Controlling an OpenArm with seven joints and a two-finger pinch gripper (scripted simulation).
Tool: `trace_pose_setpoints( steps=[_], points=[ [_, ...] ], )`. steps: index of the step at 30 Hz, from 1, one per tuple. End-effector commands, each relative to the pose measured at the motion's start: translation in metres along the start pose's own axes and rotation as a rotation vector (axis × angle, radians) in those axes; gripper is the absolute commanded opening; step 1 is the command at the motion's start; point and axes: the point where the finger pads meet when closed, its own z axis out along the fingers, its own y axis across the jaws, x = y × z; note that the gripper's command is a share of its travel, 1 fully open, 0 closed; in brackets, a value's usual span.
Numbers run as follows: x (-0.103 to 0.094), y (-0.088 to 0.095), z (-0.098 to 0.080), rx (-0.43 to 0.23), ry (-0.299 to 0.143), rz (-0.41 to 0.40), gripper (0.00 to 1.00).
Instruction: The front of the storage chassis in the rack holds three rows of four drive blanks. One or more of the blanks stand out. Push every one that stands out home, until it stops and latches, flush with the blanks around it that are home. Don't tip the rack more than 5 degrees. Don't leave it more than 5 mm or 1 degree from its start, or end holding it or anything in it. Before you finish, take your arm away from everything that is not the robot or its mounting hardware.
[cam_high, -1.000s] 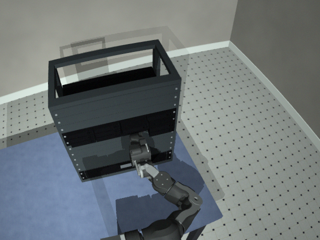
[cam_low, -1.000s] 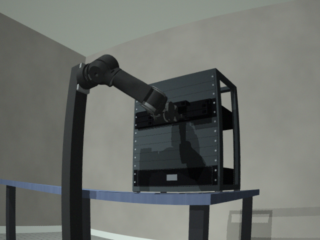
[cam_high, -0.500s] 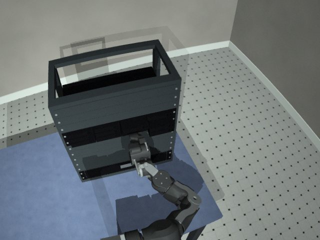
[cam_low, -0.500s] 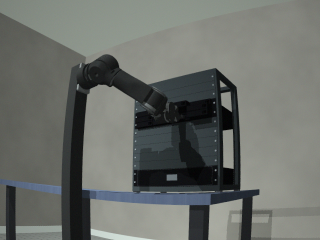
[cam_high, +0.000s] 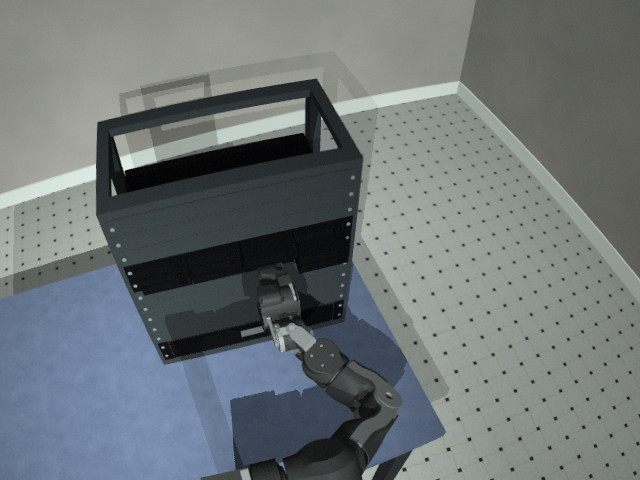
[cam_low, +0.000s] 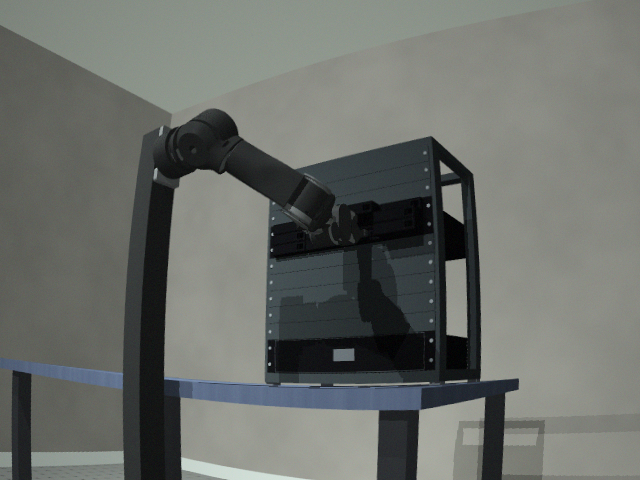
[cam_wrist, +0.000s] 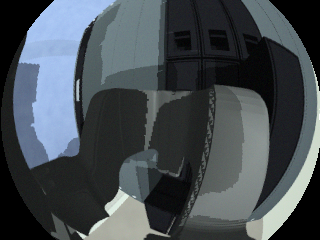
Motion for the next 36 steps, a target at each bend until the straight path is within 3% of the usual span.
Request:
trace_pose_setpoints(
  steps=[1,36],
  points=[
    [0.0011,0.0025,0.0005,-0.006,0.004,-0.002,0.00],
    [0.0002,0.0027,0.0068,-0.005,0.003,-0.002,0.00]
  ],
)
